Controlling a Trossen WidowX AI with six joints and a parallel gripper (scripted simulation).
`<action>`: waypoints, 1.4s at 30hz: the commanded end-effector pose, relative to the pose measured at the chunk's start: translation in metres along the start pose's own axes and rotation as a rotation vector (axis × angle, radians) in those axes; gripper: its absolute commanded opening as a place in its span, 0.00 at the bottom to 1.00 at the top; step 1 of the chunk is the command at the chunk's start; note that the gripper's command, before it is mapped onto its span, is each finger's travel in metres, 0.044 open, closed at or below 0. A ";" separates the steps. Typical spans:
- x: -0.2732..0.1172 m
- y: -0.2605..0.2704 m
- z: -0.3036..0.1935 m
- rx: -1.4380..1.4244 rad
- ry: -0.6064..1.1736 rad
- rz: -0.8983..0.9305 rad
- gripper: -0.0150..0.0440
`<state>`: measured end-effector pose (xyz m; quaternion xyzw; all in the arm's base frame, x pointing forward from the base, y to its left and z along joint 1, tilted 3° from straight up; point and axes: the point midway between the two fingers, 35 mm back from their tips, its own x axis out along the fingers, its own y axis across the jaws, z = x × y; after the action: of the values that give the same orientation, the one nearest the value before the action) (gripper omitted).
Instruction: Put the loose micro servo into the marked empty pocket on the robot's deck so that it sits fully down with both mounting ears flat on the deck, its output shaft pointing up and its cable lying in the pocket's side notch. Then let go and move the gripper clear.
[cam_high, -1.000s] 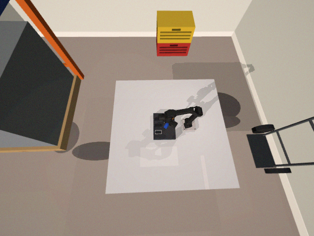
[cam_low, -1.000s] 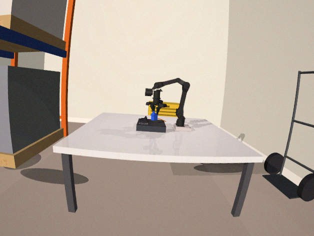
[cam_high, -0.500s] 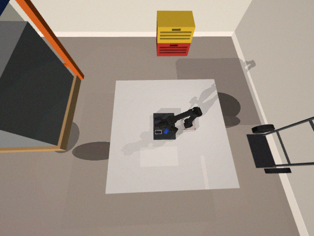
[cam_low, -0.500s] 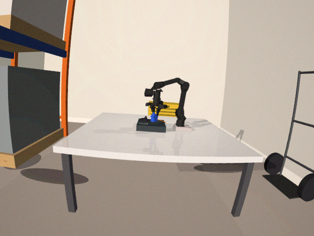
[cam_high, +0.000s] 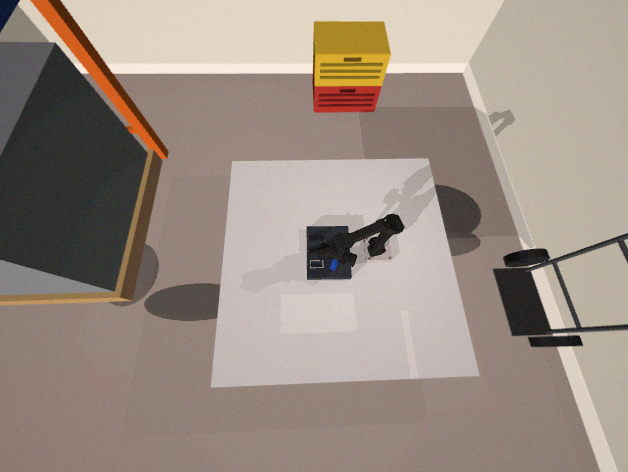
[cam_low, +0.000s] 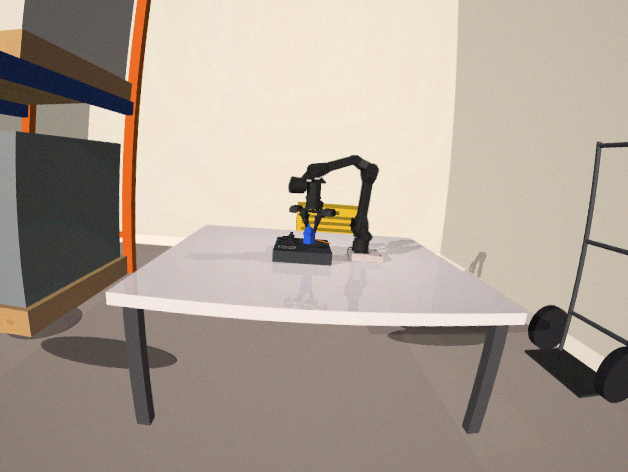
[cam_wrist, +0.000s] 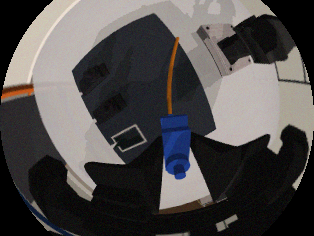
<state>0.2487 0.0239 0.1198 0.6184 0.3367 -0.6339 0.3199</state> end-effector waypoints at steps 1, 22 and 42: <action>-0.002 0.001 -0.002 -0.145 0.007 0.005 0.25; -0.002 0.001 -0.002 -0.867 0.005 0.008 0.25; -0.002 0.001 -0.002 -1.554 0.002 0.010 0.25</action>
<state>0.2491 0.0242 0.1202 0.2557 0.6700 -0.2557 0.6483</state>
